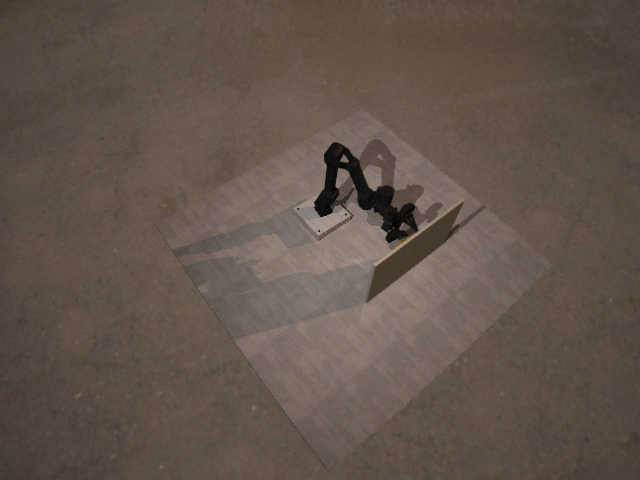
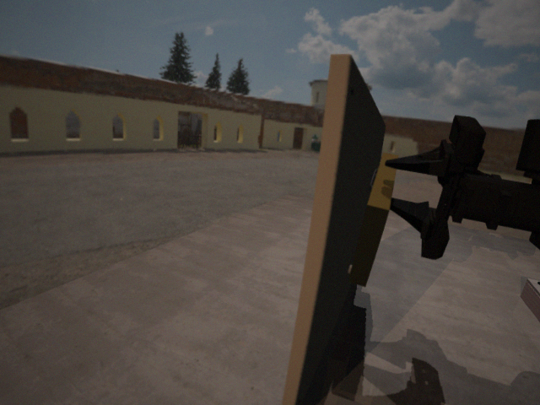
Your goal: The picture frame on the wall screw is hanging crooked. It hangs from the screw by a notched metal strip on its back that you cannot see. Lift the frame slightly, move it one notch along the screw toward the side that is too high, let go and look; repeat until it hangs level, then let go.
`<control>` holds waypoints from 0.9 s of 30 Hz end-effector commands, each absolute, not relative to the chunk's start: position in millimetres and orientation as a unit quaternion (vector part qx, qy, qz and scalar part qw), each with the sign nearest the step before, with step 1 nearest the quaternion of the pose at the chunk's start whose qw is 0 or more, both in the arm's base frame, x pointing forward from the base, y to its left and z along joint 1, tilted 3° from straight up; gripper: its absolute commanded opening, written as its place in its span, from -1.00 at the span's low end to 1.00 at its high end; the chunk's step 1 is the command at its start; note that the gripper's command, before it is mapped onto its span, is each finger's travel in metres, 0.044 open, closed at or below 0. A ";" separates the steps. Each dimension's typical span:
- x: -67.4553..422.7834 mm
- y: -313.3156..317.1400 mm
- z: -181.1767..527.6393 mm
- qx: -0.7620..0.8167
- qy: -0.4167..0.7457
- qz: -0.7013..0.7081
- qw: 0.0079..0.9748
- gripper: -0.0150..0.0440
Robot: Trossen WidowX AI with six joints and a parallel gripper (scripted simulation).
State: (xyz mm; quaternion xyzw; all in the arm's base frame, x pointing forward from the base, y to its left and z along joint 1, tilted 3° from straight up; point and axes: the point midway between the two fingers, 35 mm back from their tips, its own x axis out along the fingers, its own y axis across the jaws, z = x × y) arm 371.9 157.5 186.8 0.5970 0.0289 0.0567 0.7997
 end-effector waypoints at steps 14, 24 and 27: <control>372.1 158.8 186.6 0.599 0.031 0.058 0.798 -0.26; 372.1 158.8 186.6 0.599 0.031 0.058 0.798 -0.49; 372.1 158.8 186.6 0.599 0.031 0.058 0.798 -0.49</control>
